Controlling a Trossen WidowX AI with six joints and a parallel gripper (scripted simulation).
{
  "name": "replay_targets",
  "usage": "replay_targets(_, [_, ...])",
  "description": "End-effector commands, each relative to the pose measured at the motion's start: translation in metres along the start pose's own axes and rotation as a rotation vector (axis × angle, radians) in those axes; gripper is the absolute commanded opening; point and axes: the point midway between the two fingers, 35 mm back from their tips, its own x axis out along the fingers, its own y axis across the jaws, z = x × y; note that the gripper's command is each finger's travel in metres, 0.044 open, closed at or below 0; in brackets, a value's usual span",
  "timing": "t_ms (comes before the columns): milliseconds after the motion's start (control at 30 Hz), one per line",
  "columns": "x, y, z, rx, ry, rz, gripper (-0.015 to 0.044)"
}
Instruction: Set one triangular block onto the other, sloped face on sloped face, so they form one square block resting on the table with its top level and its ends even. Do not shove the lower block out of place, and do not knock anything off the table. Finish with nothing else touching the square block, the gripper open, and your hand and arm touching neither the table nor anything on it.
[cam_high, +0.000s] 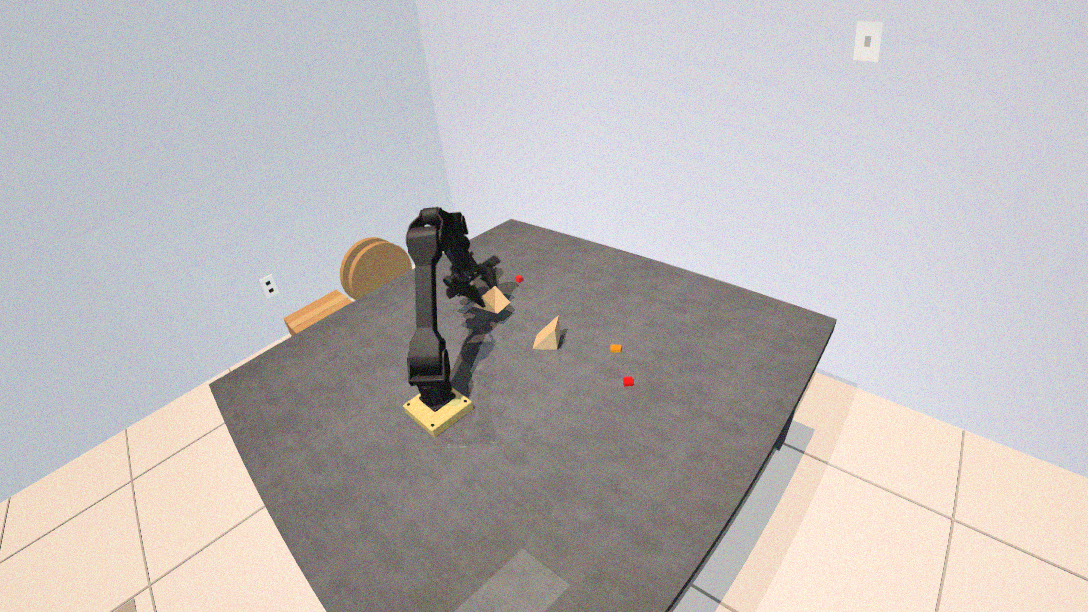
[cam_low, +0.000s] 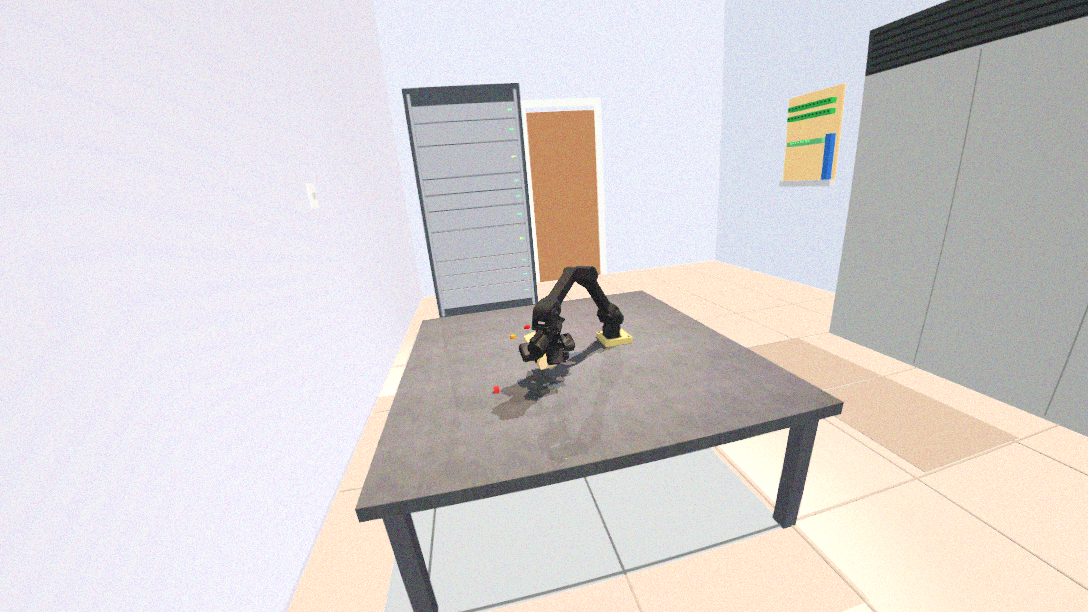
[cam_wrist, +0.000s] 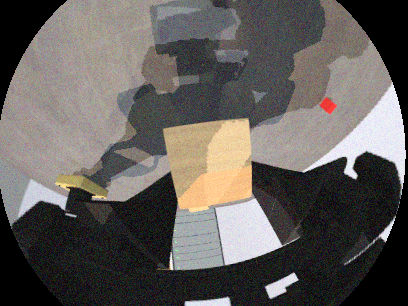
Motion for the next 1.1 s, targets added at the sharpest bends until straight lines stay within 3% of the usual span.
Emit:
replay_targets(0, [-0.021,-0.001,-0.014,-0.007,-0.008,-0.021,0.0000])
replay_targets(267, [-0.049,0.002,-0.036,-0.019,-0.014,-0.037,0.0000])
replay_targets(600, [-0.047,0.002,-0.034,-0.008,-0.018,-0.032,0.0000])
replay_targets(1067, [-0.045,0.003,-0.036,0.449,-0.090,-0.004,0.0000])
